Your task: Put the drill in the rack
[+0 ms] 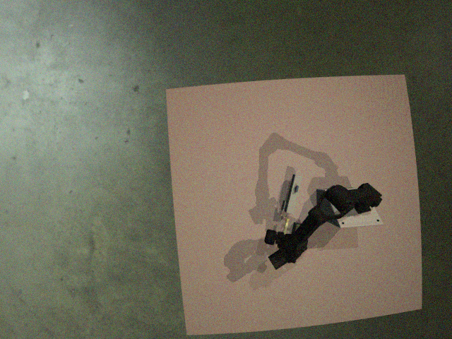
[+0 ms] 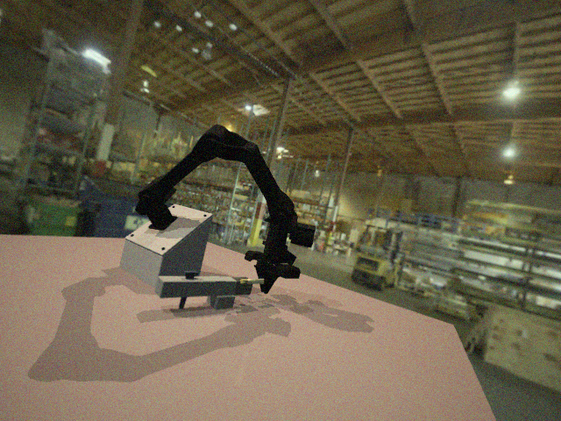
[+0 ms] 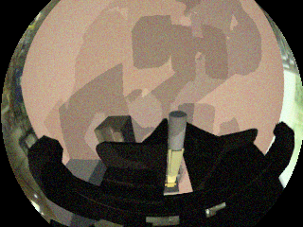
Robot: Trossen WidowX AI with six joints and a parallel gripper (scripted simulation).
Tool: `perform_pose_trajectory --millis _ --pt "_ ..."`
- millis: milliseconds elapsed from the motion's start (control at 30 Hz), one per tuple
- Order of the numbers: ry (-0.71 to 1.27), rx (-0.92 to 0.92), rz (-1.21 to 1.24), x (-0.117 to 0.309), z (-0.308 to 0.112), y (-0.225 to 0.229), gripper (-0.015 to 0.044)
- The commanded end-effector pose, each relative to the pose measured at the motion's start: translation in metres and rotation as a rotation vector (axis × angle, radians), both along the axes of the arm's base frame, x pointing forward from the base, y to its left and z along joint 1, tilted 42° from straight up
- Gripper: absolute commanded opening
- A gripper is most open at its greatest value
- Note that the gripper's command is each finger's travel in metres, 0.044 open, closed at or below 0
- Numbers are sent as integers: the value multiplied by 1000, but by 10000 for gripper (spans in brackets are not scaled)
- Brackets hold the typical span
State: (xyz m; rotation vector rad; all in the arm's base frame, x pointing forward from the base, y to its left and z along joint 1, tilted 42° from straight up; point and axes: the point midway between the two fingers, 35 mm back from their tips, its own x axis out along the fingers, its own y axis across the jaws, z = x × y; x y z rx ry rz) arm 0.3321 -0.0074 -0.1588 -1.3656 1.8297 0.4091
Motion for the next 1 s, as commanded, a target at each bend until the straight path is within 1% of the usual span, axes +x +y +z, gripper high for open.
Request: perform_pose_trajectory --millis 0,967 --pt "-3 3 0 0 2 2 0" --pt "-3 3 0 1 10 6 0"
